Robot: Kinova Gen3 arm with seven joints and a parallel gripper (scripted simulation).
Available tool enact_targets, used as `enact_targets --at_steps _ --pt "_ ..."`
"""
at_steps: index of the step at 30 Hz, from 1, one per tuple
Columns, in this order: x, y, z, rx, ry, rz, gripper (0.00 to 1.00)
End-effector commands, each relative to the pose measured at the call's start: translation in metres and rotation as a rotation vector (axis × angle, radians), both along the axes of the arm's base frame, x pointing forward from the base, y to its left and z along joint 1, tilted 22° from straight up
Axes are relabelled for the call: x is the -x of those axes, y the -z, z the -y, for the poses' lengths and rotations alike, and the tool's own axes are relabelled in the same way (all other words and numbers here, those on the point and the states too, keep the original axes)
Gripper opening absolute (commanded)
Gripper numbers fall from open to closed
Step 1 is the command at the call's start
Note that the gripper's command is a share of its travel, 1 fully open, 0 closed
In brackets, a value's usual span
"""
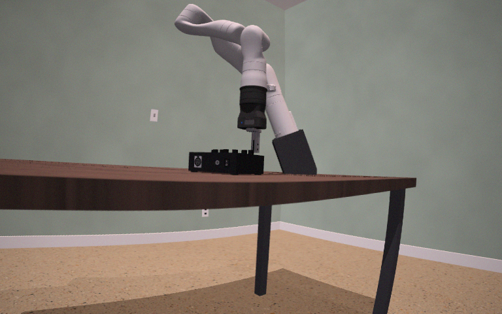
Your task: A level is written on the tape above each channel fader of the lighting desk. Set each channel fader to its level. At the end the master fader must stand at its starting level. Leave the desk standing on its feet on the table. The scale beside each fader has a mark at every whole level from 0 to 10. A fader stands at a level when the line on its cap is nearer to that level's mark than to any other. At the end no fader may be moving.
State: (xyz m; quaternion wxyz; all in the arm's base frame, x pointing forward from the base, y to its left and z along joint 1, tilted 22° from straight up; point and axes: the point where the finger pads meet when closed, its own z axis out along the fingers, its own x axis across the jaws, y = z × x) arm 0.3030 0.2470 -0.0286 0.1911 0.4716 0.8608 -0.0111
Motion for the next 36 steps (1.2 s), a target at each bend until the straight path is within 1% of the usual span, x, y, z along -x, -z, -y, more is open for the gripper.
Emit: enact_targets --at_steps 1,36 --pt "-0.002 0.001 -0.002 -0.007 0.007 0.002 0.0" --pt "-0.014 -0.002 -0.01 -0.007 0.007 0.002 0.0"
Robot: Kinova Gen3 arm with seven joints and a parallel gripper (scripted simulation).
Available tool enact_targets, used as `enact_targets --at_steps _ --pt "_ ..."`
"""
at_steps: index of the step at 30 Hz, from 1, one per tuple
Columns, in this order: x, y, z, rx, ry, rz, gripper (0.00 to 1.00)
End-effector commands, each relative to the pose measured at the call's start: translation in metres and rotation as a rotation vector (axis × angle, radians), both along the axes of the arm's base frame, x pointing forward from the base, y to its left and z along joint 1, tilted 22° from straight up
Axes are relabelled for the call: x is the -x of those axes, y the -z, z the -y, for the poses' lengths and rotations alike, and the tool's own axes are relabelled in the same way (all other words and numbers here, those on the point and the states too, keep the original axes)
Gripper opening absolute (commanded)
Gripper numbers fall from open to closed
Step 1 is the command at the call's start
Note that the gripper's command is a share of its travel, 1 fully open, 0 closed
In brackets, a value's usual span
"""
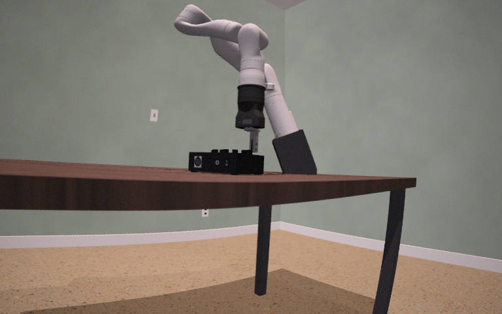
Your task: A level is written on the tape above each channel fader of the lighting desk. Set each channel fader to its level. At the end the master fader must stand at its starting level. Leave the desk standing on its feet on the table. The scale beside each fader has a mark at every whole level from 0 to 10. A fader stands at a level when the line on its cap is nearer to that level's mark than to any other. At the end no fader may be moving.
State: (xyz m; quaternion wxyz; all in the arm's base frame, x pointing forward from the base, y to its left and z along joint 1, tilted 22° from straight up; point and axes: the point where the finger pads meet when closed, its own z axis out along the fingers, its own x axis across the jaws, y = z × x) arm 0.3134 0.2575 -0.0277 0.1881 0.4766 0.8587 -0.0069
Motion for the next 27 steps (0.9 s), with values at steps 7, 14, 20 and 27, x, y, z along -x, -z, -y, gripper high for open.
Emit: enact_targets --at_steps 7,14,20,27 --pt "-0.006 -0.002 -0.002 0.005 -0.002 0.002 0.0" --pt "-0.01 -0.002 -0.004 0.005 -0.002 0.002 0.0" --pt "-0.011 -0.003 -0.005 0.005 -0.002 0.002 0.0" --pt "-0.014 -0.003 -0.007 0.005 -0.002 0.002 0.0"
